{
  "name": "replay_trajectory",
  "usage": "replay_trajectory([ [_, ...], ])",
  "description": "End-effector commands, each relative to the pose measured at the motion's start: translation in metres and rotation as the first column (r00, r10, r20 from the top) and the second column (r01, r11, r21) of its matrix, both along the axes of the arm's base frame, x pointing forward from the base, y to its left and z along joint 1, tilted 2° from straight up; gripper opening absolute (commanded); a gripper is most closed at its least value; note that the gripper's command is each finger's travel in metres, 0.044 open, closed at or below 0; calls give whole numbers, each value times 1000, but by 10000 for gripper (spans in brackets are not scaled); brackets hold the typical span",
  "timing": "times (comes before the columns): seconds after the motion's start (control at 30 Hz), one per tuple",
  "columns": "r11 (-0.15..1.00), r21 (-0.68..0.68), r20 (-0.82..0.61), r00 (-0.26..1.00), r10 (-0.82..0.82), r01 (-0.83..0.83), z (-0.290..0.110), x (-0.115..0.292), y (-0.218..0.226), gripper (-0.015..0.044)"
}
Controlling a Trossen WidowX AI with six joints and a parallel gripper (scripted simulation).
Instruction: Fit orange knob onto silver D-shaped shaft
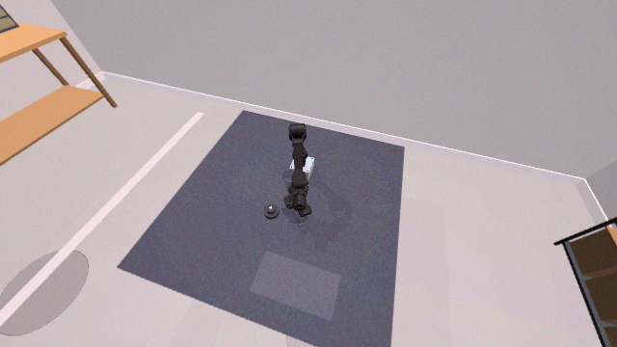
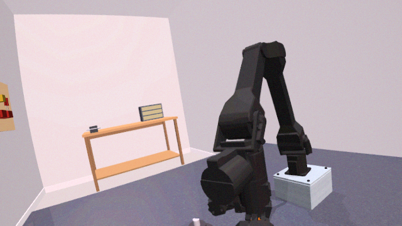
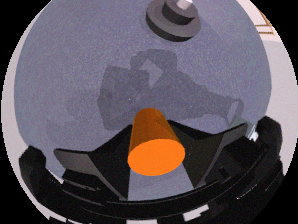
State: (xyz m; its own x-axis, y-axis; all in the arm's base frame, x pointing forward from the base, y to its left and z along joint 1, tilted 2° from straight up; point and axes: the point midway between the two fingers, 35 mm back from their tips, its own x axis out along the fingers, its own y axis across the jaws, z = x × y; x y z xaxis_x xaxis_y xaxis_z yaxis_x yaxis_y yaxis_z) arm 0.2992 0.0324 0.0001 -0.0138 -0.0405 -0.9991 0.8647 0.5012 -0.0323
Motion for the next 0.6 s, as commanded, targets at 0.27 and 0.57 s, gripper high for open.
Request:
replay_trajectory([
  [0.27, 1000, 7, 28, 1000, 2, -2, 91, 1, 4, 0],
  [0.57, 1000, 13, 39, 999, 4, -4, 110, -3, 4, 0],
])
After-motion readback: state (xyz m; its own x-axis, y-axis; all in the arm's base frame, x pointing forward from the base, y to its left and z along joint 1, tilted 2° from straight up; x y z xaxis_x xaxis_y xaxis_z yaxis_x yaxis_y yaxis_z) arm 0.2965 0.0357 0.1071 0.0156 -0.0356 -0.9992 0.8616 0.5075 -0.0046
